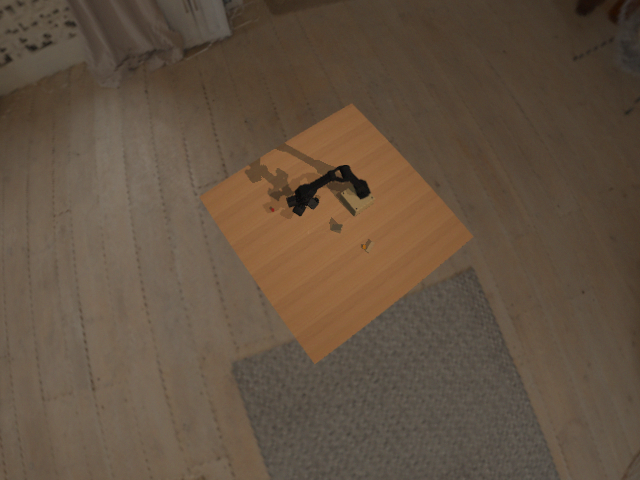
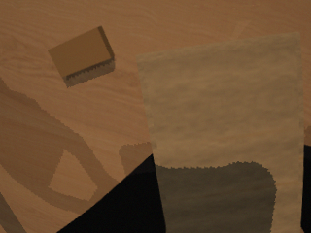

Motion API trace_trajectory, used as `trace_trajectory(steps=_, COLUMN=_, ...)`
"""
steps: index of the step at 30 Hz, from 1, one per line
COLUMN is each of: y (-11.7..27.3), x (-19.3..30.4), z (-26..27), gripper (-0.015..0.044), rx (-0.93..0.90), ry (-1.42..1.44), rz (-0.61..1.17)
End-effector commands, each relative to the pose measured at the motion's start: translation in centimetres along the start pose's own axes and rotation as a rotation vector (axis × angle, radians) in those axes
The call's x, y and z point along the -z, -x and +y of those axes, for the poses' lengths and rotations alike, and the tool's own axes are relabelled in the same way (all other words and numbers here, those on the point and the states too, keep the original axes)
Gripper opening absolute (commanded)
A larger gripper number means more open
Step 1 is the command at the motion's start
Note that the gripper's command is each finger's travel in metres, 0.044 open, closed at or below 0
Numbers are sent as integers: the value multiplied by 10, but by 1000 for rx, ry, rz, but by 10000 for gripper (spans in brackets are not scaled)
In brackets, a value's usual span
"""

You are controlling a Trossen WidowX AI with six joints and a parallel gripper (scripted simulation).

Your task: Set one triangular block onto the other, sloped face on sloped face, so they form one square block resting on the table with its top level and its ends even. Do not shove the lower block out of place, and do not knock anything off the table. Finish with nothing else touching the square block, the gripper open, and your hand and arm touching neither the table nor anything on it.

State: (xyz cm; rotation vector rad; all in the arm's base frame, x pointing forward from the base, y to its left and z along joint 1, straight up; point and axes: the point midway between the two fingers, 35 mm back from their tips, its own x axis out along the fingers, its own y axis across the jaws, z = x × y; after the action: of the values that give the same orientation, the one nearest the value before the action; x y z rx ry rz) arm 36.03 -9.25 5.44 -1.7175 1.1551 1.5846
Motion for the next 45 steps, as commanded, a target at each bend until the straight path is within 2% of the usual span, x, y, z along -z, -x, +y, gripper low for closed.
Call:
trace_trajectory(steps=1, y=4, x=4, z=1, gripper=0, rx=59, ry=83, rz=-90)
trace_trajectory(steps=8, y=13, x=10, z=2, gripper=0, rx=181, ry=210, rz=-215)
trace_trajectory(steps=17, y=15, x=7, z=1, gripper=0, rx=194, ry=221, rz=-225)
trace_trajectory(steps=45, y=75, x=-111, z=-12, gripper=0, rx=197, ry=221, rz=-232)
